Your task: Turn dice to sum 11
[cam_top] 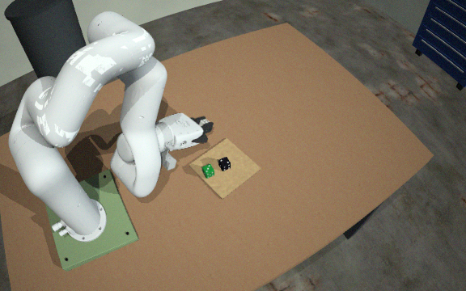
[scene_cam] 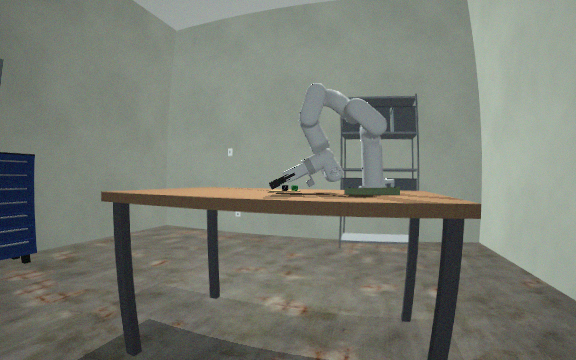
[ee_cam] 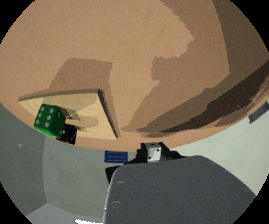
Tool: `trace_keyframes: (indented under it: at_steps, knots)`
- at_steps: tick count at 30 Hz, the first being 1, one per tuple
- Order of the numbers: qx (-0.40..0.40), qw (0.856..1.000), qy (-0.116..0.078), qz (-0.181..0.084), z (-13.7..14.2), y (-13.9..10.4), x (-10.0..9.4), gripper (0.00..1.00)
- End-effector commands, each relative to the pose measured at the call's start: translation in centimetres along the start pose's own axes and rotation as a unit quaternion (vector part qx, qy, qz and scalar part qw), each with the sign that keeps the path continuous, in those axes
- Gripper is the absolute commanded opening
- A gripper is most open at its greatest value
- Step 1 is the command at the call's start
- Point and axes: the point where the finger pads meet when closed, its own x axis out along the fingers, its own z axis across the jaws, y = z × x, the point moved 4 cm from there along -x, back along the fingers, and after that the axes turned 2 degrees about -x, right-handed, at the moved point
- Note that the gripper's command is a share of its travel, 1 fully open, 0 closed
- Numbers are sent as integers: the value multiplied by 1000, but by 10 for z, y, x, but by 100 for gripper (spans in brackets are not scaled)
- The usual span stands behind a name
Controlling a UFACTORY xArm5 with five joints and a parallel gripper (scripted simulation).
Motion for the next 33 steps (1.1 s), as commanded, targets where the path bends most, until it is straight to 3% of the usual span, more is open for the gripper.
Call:
trace_keyframes:
  at_steps: [1, 33]
  knots:
    - [0, 1000, 0, -1, 0, -1, 0, 21]
    - [0, 1000, 0, -1, 0, 9, 5, 21]
